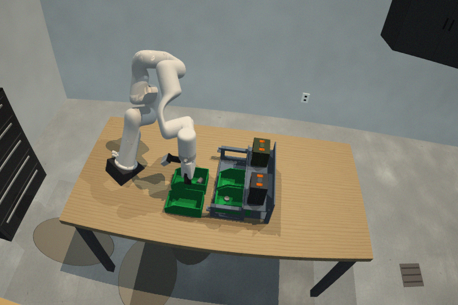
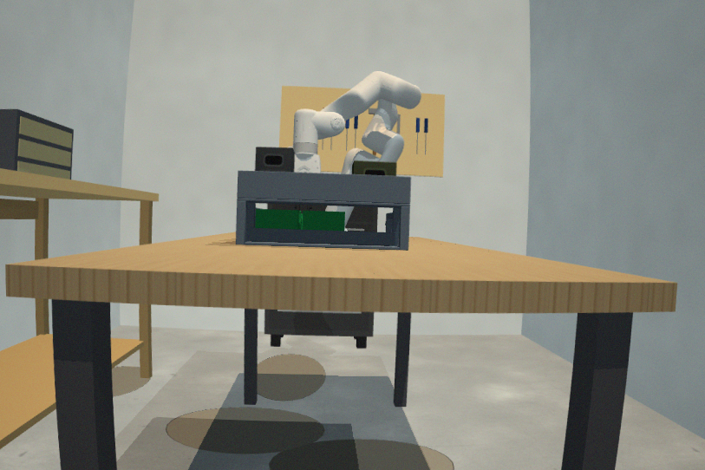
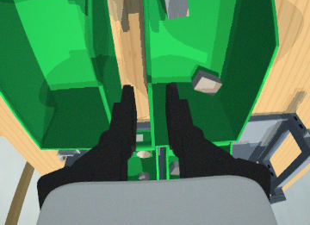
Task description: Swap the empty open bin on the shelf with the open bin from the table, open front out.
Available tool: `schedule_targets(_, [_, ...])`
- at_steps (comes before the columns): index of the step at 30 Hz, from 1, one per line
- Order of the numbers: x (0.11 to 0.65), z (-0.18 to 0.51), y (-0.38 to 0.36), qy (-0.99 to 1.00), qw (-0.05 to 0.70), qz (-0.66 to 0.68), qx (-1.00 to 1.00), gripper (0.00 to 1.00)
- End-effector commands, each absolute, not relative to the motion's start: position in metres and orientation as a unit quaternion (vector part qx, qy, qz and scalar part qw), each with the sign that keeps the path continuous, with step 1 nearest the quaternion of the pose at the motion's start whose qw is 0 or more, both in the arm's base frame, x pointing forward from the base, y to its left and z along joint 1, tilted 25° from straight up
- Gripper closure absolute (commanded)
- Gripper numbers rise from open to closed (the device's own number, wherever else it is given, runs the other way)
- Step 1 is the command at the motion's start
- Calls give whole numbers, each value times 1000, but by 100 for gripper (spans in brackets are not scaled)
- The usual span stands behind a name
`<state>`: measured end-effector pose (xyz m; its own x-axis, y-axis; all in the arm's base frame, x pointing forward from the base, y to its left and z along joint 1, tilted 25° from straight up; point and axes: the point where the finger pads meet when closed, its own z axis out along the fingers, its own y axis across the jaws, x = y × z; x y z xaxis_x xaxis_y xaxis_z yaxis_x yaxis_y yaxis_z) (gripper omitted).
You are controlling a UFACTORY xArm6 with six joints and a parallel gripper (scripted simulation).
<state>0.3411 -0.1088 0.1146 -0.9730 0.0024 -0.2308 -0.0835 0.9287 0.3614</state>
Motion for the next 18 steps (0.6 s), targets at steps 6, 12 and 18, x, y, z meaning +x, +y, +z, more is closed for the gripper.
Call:
schedule_targets(6, [342, 116, -110, 975, 116, 187, -21, 74])
schedule_targets(12, [342, 115, -109, 975, 116, 187, -21, 74])
schedule_targets(18, [343, 112, -108, 975, 116, 187, -21, 74])
